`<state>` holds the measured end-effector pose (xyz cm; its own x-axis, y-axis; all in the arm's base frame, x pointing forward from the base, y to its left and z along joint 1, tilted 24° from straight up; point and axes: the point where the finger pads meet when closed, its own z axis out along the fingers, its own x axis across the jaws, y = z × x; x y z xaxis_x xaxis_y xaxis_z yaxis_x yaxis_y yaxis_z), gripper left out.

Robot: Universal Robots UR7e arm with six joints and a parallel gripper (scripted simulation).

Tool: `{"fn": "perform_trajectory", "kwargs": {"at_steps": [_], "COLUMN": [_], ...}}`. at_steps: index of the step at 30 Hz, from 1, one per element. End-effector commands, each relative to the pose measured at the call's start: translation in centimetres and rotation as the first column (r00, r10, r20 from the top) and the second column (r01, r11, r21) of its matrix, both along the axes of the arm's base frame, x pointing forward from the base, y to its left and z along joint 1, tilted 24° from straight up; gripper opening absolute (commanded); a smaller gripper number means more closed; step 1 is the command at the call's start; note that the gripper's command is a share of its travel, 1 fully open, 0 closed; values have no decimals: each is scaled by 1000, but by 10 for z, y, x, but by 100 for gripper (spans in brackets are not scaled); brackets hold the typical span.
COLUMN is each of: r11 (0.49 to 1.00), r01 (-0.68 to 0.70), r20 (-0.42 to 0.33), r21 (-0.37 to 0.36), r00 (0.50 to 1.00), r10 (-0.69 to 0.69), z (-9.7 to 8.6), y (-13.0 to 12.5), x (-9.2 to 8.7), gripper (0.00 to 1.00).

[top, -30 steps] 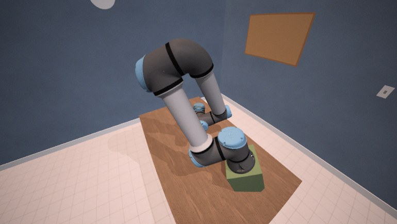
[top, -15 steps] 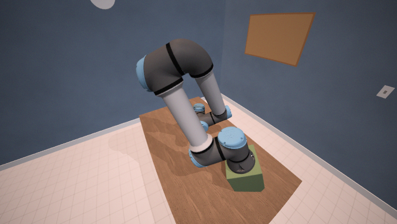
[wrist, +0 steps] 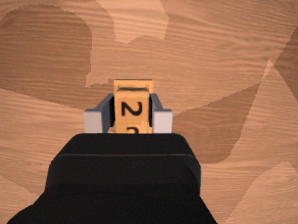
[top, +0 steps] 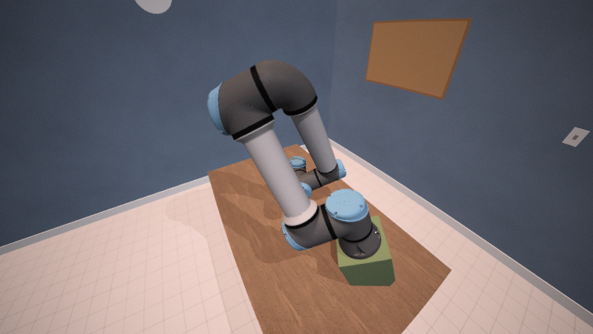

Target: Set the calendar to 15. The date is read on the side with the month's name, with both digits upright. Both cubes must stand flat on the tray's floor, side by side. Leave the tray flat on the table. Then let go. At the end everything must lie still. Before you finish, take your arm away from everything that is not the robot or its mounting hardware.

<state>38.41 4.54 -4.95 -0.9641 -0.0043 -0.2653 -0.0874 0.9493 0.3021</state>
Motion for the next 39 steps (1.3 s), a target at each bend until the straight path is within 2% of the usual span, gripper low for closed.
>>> {"fn": "perform_trajectory", "kwargs": {"at_steps": [1, 39], "r11": [1000, 1000], "r01": [0, 0], "r20": [1, 1], "r21": [0, 0], "r00": [1000, 1000], "r10": [0, 0], "z": [-3, -9], "y": [1, 3], "x": [1, 3], "gripper": [57, 57]}}
